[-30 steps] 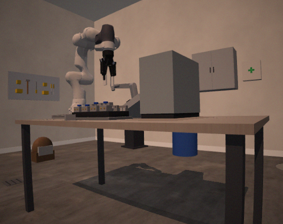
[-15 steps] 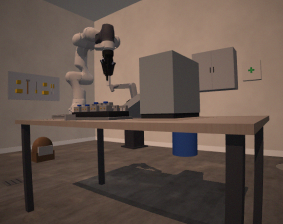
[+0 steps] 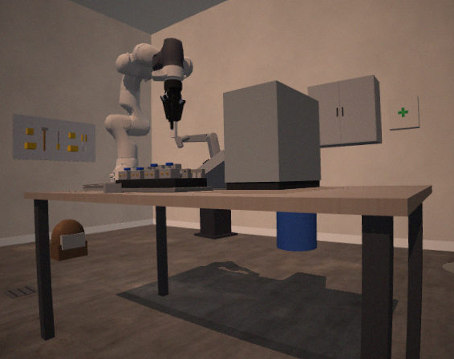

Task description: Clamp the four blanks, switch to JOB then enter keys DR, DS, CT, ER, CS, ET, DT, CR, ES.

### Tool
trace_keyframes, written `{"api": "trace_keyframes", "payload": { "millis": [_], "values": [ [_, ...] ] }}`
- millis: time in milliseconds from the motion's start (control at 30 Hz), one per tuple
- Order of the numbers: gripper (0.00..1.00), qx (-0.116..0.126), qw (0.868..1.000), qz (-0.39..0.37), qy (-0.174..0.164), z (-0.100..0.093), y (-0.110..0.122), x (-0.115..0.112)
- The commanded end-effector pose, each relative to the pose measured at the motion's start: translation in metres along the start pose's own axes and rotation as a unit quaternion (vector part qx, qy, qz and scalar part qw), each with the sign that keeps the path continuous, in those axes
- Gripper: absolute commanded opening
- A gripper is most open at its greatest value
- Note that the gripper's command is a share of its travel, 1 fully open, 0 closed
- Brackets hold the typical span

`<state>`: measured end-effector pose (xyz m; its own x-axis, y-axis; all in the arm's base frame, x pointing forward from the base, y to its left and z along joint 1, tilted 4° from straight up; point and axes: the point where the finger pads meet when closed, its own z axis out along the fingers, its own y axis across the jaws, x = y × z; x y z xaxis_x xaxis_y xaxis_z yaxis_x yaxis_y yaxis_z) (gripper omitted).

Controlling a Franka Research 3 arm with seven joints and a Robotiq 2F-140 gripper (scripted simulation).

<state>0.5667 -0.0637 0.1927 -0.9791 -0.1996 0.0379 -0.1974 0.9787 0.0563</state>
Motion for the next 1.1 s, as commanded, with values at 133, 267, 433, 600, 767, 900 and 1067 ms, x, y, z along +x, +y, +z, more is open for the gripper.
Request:
{"api": "trace_keyframes", "payload": {
  "millis": [133,267,433,600,767,900,1067],
  "values": [
    [0.00,0.001,1.000,0.003,0.000,-0.002,-0.002,0.000],
    [0.00,0.001,1.000,0.003,0.000,-0.002,-0.002,0.000],
    [0.00,0.001,1.000,0.003,0.000,-0.002,-0.023,-0.001],
    [0.00,0.001,1.000,0.001,0.000,-0.002,-0.104,0.004],
    [0.00,0.001,1.000,0.001,0.000,-0.002,-0.106,0.004],
    [0.00,0.001,1.000,0.001,0.000,-0.002,-0.106,0.004],
    [0.00,0.001,1.000,0.001,0.000,-0.002,-0.106,0.004]
  ]
}}
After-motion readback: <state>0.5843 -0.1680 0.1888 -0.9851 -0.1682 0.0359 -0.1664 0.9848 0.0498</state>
